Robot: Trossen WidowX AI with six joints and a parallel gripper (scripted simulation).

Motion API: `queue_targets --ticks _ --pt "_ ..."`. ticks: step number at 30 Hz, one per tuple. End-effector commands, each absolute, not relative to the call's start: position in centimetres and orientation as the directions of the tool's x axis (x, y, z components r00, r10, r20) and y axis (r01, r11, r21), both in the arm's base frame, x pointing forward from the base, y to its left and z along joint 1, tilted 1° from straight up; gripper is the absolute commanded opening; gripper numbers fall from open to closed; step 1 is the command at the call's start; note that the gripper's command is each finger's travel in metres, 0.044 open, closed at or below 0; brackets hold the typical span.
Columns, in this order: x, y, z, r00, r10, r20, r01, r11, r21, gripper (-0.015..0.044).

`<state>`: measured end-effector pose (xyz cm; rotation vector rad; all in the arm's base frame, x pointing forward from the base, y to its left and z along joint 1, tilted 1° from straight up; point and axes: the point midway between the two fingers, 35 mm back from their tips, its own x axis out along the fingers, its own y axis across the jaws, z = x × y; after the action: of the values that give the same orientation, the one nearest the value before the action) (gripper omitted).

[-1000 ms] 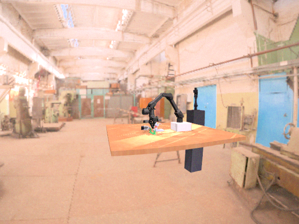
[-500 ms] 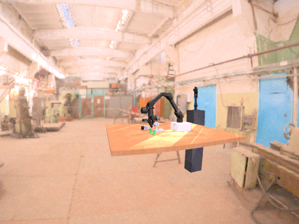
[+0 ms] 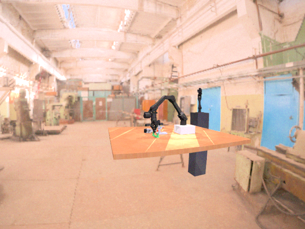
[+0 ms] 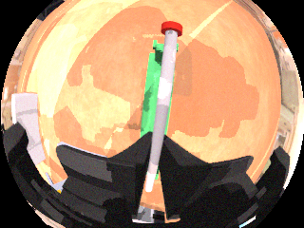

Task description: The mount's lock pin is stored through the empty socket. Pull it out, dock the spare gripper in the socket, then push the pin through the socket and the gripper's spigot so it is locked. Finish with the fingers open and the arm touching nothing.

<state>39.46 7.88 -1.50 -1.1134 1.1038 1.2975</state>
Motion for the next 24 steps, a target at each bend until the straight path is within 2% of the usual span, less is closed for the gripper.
queue_targets --ticks 1,24 --pt "39.4 7.8 -2.2 -0.016 0.140 -0.990 -1.000 -0.026 0.012 0.0000" --pt "39.3 7.8 -3.5 -0.012 0.141 -0.990 -1.000 -0.029 0.008 0.0000"
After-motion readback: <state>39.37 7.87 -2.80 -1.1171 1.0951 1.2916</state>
